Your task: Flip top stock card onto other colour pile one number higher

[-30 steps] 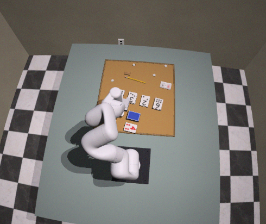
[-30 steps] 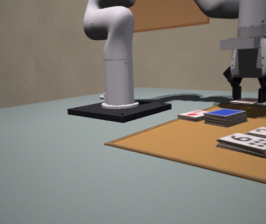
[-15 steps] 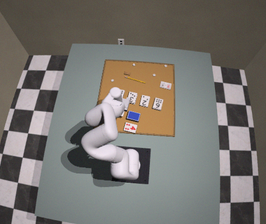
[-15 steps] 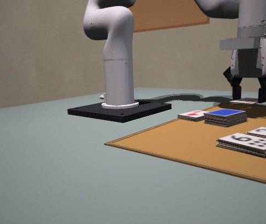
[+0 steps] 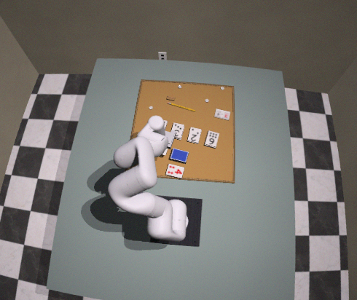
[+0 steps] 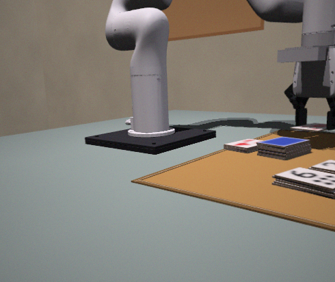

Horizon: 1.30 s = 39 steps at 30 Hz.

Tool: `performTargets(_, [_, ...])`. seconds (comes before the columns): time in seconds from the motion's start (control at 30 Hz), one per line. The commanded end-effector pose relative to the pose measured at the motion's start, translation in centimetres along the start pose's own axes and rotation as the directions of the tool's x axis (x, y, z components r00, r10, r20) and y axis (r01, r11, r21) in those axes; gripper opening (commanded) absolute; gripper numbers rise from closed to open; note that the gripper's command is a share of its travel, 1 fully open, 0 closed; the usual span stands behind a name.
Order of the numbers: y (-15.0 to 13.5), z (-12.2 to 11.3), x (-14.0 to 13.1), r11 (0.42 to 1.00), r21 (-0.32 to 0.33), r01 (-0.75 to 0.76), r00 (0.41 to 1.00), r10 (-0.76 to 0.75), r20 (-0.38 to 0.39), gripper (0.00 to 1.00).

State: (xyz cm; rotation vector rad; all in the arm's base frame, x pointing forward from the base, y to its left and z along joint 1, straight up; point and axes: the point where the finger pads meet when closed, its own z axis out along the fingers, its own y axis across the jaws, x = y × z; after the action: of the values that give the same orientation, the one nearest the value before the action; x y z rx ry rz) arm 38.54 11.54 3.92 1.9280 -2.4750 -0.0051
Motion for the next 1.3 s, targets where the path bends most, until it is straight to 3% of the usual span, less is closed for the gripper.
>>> performTargets(0.0, [-1.1, -0.2, 0.3, 0.995, 0.002, -0.102, 0.995, 0.102, 0.001, 0.74])
performTargets(0.17, [-3.0, -0.4, 1.0, 0.958, 0.002, -0.287, 0.958, 0.287, 0.002, 0.74])
performTargets(0.3, [-4.8, -0.5, 1.6, 0.889, 0.002, -0.458, 0.889, 0.458, 0.002, 0.74])
performTargets(0.37, [-4.8, -0.5, 1.6, 0.889, 0.002, -0.458, 0.889, 0.458, 0.002, 0.74])
performTargets(0.53, [-7.2, -0.7, 2.5, 0.751, 0.001, -0.661, 0.751, 0.661, 0.002, 0.74])
performTargets(0.87, [-11.4, -1.1, 4.1, 0.396, 0.000, -0.918, 0.396, 0.918, 0.003, 0.74])
performTargets(0.93, [-11.4, -1.1, 4.1, 0.396, 0.000, -0.918, 0.396, 0.918, 0.003, 0.74])
performTargets(1.1, [-13.0, -1.3, 4.7, 0.246, -0.001, -0.969, 0.246, 0.969, 0.002, 0.74])
performTargets(1.27, [-14.0, -1.4, 5.0, 0.144, -0.001, -0.990, 0.144, 0.990, 0.002, 0.74])
